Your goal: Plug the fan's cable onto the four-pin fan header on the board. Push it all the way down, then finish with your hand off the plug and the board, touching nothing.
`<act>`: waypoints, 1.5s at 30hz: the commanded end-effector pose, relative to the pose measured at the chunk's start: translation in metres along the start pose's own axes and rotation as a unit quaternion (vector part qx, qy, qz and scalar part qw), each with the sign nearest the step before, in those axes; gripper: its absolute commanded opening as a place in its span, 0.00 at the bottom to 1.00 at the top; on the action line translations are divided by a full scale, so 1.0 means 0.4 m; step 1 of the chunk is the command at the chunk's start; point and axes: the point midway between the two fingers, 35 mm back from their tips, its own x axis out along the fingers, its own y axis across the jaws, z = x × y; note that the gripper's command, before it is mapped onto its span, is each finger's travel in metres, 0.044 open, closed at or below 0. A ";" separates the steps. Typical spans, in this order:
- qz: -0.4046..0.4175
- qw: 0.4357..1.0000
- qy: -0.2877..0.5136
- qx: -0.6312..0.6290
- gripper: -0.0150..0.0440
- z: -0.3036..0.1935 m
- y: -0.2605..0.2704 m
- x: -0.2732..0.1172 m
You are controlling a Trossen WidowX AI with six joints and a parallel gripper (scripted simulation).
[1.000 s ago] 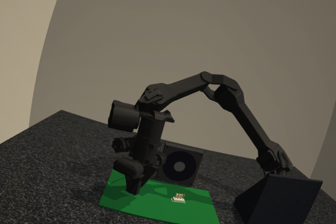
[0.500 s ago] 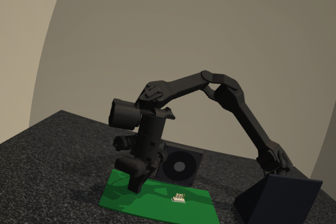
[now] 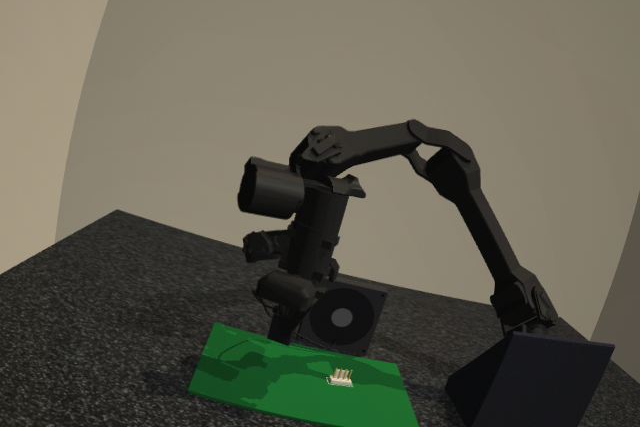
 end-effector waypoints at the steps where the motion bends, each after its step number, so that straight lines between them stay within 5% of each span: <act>1: 0.002 0.997 0.003 -0.072 0.25 -0.076 -0.027 -0.002; 9: 0.001 0.980 0.004 -0.197 0.25 -0.216 -0.087 0.012; 45: 0.001 0.979 0.004 -0.205 0.25 -0.241 -0.095 0.008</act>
